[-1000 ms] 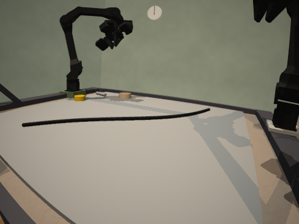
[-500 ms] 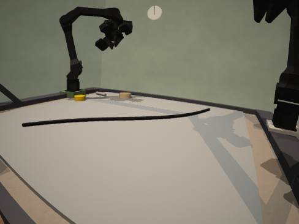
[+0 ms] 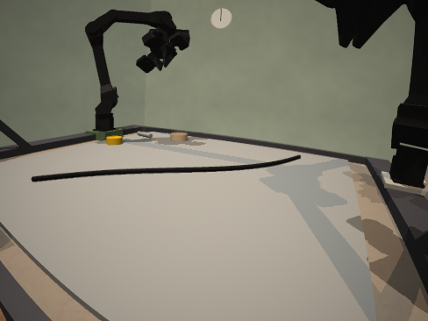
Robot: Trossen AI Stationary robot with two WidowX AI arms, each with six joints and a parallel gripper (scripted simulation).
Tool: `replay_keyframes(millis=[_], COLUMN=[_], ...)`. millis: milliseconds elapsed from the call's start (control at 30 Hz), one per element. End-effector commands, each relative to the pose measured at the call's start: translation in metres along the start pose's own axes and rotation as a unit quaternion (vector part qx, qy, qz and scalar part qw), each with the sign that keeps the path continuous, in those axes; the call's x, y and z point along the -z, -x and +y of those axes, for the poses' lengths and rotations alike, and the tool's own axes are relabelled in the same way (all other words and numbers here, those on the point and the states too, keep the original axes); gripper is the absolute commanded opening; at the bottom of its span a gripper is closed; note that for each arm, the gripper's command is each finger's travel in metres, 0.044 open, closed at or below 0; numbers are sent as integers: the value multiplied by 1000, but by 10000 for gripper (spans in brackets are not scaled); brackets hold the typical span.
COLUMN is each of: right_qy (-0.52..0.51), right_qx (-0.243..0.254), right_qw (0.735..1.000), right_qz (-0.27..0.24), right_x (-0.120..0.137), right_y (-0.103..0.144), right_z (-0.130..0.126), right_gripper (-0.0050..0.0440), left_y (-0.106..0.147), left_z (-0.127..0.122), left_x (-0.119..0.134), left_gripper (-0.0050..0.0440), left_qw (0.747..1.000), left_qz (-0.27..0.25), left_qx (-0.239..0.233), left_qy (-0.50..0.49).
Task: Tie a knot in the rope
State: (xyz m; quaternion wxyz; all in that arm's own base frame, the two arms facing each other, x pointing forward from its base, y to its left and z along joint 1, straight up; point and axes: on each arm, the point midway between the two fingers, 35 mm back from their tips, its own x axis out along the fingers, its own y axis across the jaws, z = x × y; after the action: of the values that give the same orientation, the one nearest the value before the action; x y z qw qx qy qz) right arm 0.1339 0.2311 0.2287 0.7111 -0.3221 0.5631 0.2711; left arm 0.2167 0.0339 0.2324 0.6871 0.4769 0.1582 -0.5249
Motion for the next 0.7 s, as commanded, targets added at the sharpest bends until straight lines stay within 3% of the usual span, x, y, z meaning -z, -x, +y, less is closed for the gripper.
replay_keyframes(millis=[0, 133, 600, 667], right_qy=[8, 15, 73, 73], right_qx=[-2, -3, -29, -29], right_qw=[1000, 1000, 995, 995], right_qz=[10, 17, 58, 58], right_x=[-7, -10, -9, -9], right_y=[-14, -24, -107, -107], right_z=[-16, -26, -128, -128], right_gripper=[85, 85, 85, 85], left_y=[2, 2, 2, 2], left_z=[1, 1, 1, 1], left_x=[-2, -2, -2, -2], left_gripper=[85, 85, 85, 85], left_qw=[1000, 1000, 1000, 1000], left_qz=[2, 2, 2, 2], left_qx=[-4, -4, -4, -4], left_qy=[-2, -2, -2, -2])
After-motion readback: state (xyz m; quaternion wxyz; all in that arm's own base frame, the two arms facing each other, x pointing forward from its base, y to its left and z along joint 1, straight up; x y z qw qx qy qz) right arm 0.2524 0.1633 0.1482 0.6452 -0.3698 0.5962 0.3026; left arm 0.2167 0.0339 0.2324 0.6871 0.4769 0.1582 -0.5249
